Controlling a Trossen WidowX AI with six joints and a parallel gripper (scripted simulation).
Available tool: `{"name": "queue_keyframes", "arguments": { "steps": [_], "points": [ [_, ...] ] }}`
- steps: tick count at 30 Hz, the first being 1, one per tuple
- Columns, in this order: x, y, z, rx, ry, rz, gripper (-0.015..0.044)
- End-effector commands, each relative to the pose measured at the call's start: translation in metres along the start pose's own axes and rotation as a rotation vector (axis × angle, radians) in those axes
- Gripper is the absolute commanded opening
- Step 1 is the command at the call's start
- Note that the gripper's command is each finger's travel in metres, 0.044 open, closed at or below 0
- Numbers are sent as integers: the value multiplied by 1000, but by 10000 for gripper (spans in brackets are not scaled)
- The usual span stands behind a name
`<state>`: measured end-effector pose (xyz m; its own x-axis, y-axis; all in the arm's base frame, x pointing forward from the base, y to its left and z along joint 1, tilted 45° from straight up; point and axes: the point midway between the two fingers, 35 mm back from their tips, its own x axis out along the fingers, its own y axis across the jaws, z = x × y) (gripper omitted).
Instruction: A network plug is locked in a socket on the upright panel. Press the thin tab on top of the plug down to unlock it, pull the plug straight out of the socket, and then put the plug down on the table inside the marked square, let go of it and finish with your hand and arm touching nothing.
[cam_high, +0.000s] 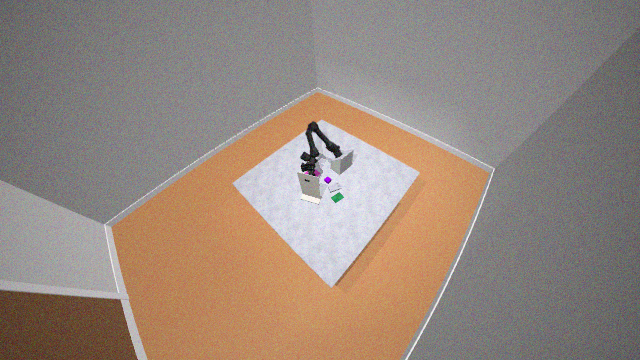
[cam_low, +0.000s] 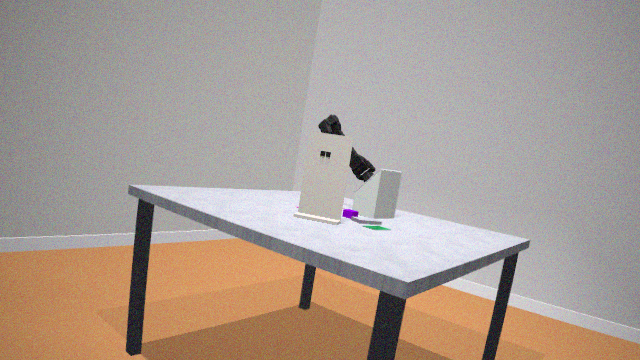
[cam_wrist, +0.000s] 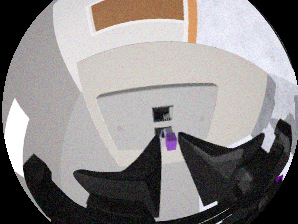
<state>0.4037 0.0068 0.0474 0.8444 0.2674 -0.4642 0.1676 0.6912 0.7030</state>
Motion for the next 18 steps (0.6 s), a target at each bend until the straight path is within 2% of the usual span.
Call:
{"name": "queue_keyframes", "arguments": {
  "steps": [1, 11, 18],
  "points": [
    [0, 0, 1, 2, -5, 0, 69],
    [0, 0, 1, 2, -5, 0, 3],
    [-1, 0, 1, 2, -5, 0, 0]
  ]
}}
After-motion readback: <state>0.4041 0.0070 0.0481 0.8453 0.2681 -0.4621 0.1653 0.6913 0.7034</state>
